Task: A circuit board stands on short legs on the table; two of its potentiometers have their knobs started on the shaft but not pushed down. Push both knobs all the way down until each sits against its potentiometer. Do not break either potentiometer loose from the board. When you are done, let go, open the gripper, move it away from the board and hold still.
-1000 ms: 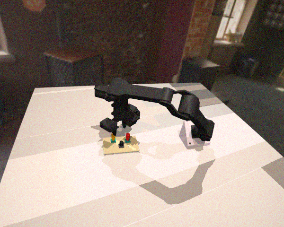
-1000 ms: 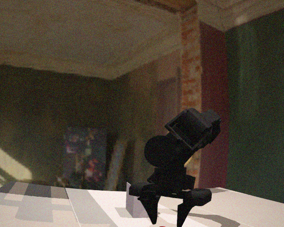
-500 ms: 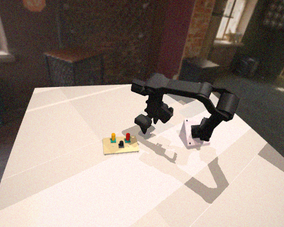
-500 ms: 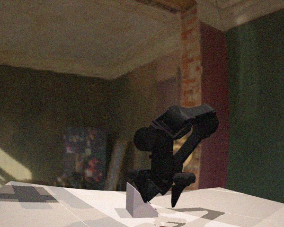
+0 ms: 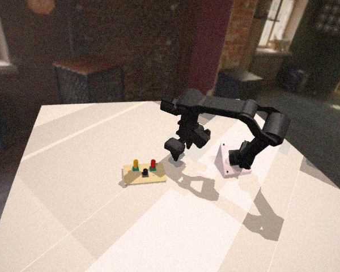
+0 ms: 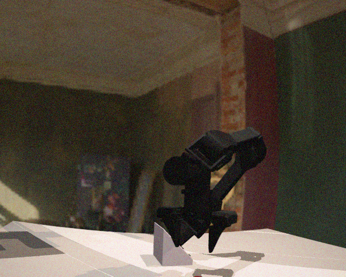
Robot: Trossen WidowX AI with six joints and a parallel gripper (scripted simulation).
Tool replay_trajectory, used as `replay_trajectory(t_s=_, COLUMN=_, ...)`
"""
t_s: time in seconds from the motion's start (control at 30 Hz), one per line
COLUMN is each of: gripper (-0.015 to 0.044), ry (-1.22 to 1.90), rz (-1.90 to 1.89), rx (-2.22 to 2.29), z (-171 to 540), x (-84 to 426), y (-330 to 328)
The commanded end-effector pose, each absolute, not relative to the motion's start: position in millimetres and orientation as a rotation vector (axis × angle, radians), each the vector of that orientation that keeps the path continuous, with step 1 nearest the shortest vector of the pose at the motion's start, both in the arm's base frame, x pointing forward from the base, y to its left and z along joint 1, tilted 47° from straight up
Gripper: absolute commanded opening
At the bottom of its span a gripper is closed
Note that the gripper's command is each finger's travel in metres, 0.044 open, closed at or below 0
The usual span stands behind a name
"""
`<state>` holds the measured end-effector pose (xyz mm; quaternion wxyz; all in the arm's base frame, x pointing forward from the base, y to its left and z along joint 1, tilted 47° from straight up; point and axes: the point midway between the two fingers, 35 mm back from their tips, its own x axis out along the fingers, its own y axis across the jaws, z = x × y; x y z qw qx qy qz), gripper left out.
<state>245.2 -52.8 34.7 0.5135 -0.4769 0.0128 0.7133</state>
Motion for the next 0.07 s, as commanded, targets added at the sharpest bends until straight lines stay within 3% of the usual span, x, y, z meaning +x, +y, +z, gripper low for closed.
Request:
replay_trajectory(t_s=0.0, gripper=0.0440, ry=0.029, rz=1.721, rx=-1.150, z=33.9, x=243.6, y=-52.7)
replay_trajectory(t_s=0.03, gripper=0.0440, ry=0.029, rz=1.721, rx=-1.150, z=33.9, x=243.6, y=-52.7)
